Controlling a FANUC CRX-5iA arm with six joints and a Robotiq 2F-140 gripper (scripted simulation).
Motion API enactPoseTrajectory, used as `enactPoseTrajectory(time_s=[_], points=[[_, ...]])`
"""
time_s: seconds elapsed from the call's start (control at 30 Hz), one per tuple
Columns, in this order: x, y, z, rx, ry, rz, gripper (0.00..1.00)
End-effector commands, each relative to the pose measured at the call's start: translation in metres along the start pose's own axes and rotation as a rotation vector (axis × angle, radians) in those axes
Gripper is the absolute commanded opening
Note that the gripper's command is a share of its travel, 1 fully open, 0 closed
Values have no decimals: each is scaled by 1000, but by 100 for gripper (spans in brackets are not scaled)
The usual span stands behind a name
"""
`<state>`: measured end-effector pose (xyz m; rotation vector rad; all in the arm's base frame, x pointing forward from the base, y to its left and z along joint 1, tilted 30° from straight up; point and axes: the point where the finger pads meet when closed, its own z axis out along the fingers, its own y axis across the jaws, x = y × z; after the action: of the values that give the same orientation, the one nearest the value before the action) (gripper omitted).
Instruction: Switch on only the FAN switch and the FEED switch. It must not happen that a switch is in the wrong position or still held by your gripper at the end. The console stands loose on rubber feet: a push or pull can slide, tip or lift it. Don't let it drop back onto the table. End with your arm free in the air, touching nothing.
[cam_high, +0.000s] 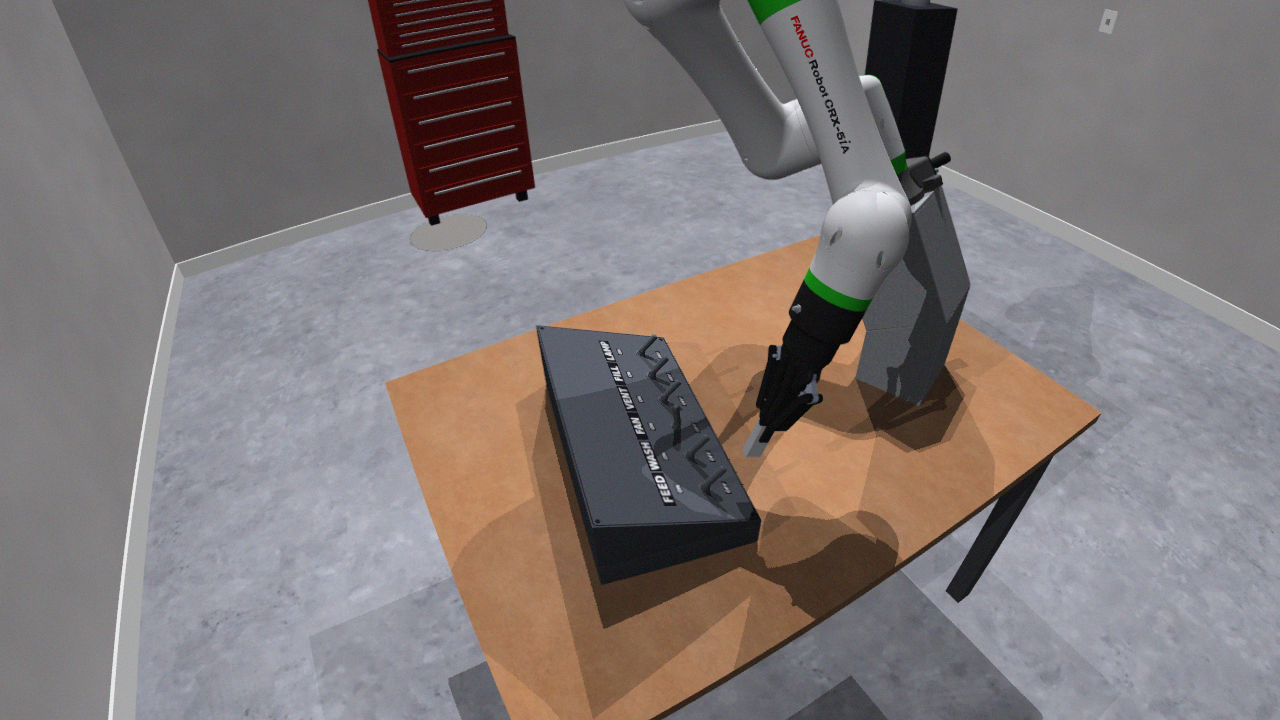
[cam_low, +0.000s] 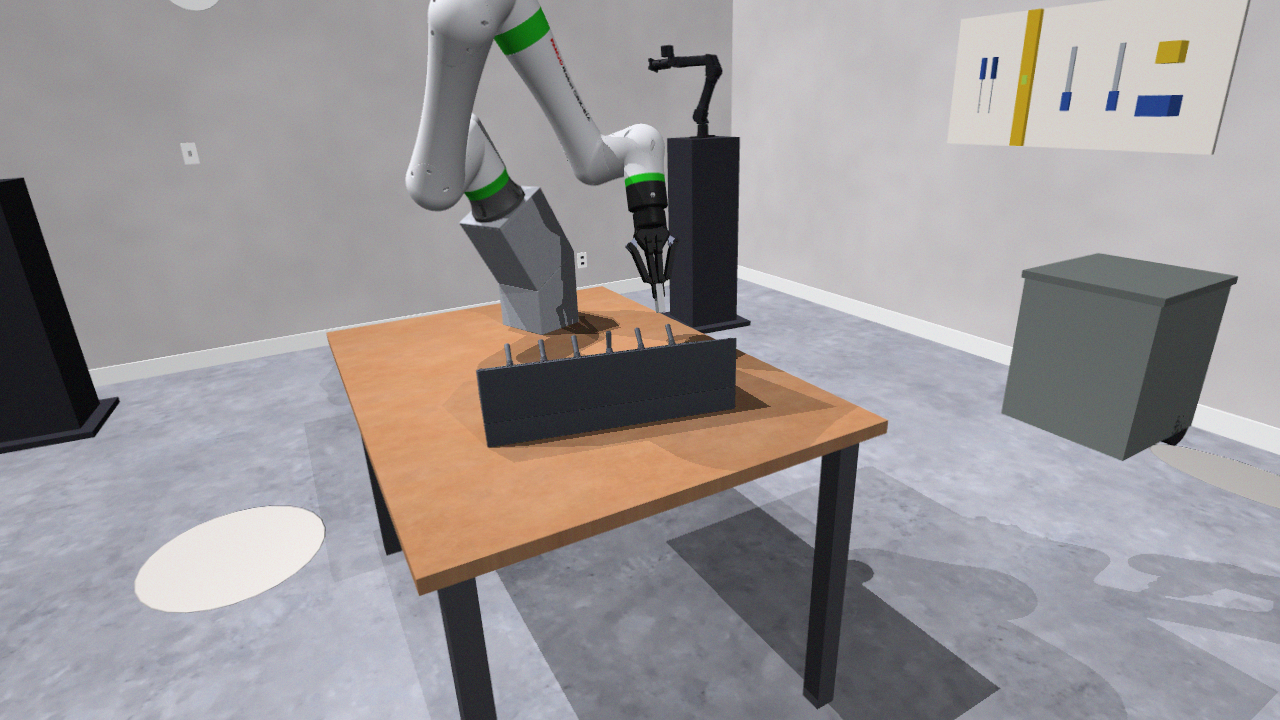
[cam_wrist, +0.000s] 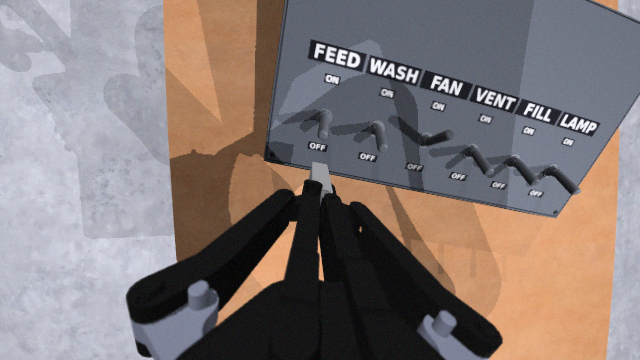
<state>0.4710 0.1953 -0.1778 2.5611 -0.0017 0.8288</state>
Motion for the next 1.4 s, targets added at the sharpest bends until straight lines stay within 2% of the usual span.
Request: enactPoseTrajectory(time_s=[0.0, 0.47, 1.37], points=[[1, -1, 9, 2, 3, 1, 0], [1, -1, 39, 2, 3, 1, 0], [1, -1, 43, 2, 3, 1, 0]])
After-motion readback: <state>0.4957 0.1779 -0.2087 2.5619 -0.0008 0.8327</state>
